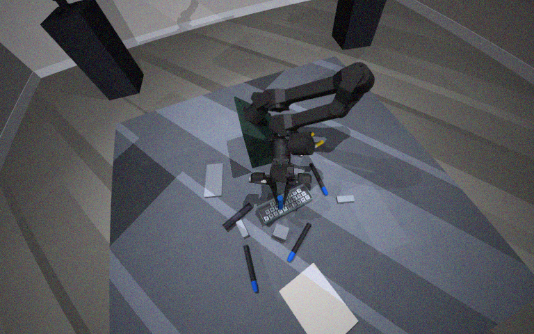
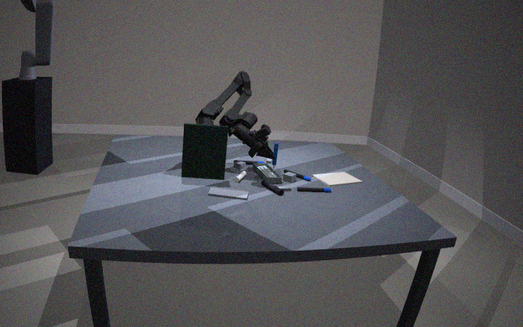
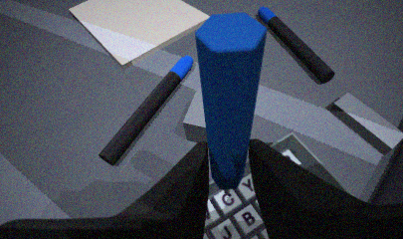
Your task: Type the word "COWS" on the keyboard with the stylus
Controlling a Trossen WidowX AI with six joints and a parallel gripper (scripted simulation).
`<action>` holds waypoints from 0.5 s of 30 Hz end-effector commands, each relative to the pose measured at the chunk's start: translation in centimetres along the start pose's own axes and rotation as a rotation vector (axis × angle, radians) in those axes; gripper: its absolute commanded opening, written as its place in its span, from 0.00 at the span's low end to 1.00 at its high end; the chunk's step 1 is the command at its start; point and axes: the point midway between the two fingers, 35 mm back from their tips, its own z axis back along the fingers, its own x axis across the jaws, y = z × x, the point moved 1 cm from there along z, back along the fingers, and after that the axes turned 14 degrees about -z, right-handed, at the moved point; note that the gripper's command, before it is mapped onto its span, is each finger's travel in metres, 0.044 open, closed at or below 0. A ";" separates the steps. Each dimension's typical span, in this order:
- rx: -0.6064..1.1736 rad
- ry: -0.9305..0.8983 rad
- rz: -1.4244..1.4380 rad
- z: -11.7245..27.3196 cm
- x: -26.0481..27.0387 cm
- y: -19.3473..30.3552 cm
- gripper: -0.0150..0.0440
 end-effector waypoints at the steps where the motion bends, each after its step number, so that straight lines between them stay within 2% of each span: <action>1: -0.002 0.005 -0.003 0.0 -0.2 0.0 0.39; 15: -0.002 0.005 -0.003 -0.3 -0.3 0.5 0.39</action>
